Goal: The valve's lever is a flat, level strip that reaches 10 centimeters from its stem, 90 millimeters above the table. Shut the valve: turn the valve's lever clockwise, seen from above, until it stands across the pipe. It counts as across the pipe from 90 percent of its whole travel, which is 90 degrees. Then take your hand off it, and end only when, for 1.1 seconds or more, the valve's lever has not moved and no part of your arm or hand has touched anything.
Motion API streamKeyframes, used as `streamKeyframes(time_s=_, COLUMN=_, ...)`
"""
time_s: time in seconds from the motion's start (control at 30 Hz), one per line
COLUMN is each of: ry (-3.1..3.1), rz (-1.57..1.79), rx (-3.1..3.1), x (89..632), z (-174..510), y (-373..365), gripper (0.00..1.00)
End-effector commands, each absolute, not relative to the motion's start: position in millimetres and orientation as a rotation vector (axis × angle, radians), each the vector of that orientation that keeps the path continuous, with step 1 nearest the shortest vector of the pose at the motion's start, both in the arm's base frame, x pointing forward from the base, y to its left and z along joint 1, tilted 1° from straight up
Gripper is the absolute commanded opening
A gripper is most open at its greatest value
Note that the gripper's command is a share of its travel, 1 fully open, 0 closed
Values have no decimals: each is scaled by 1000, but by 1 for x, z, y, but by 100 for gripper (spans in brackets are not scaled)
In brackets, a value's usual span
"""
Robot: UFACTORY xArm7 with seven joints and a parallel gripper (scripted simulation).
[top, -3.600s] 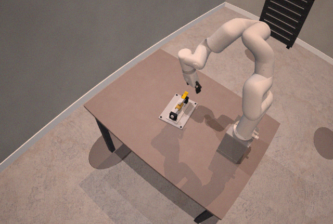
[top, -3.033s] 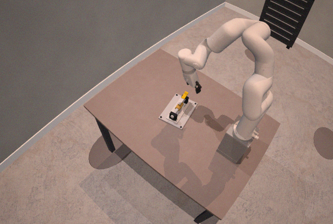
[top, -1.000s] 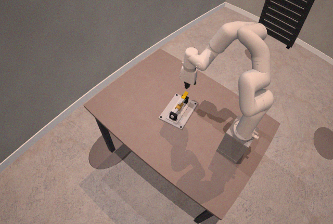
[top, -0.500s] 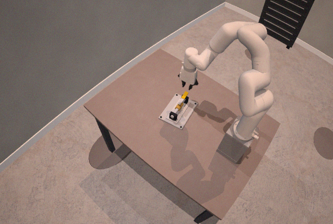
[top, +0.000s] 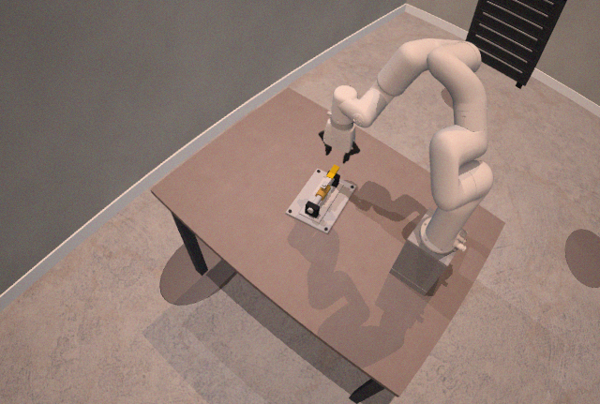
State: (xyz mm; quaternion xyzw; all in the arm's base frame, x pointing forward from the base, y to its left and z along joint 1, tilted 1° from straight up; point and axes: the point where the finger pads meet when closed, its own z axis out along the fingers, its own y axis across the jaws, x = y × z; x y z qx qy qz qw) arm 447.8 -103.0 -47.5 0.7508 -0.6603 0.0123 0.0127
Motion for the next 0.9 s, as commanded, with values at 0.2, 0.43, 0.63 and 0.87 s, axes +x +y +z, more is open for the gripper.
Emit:
streamKeyframes(time_s=0.2, ry=-2059, rz=44, rx=2341, x=449, z=-46, y=-103, gripper=68)
streamKeyframes(time_s=0.43, ry=-2059, rz=44, rx=2341, x=449, z=-46, y=-103, gripper=68)
streamKeyframes(time_s=0.63, ry=-2058, rz=43, rx=2342, x=449, z=-46, y=-103, gripper=68)
streamKeyframes(time_s=0.87, ry=-2054, rz=37, rx=2349, x=449, z=-48, y=-103, gripper=68)
